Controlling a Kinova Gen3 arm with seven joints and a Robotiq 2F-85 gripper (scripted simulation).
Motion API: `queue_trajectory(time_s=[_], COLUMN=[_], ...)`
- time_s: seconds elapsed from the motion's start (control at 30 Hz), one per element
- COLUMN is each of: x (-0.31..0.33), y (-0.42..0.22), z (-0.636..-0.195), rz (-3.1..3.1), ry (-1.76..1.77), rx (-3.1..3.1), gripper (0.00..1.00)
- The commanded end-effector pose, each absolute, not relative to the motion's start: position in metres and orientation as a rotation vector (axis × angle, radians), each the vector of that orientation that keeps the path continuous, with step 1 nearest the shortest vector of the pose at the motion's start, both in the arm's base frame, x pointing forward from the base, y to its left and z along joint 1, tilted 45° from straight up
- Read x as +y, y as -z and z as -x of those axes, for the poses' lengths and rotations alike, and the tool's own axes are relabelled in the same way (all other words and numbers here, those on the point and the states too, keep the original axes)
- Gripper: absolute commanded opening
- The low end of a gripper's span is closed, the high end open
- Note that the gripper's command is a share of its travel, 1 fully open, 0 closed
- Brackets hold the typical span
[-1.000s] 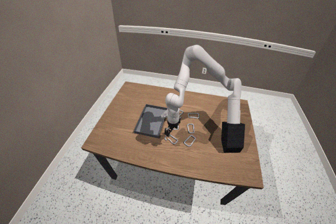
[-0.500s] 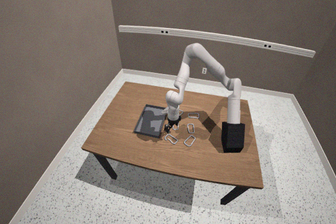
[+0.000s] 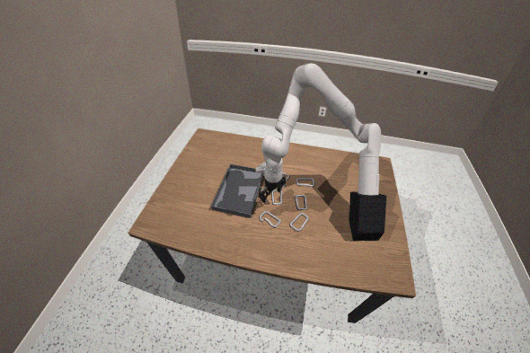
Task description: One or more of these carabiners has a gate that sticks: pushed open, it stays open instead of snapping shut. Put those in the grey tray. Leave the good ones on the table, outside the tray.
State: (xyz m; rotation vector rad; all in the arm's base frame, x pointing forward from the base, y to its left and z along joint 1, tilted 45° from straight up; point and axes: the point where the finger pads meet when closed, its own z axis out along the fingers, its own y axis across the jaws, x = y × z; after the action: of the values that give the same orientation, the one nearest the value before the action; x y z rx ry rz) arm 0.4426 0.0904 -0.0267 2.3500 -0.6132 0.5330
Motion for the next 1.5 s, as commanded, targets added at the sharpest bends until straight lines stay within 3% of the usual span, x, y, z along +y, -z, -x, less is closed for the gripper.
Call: queue_trajectory(time_s=[0.0,0.37,0.4,0.93,0.97,1.47], x=[0.064,0.064,0.091,0.091,0.118,0.118], y=[-0.003,-0.003,-0.040,-0.040,-0.077,-0.077], z=[-0.449,-0.449,-0.433,-0.433,-0.416,-0.416], rz=[-2.335,-2.335,-2.332,-2.332,-2.330,-2.330], ry=[-0.570,-0.570,-0.568,-0.568,-0.565,-0.565], rx=[-0.709,-0.709,-0.707,-0.707,-0.706,-0.706], gripper=[1.00,1.00,1.00,1.00,1.00,1.00])
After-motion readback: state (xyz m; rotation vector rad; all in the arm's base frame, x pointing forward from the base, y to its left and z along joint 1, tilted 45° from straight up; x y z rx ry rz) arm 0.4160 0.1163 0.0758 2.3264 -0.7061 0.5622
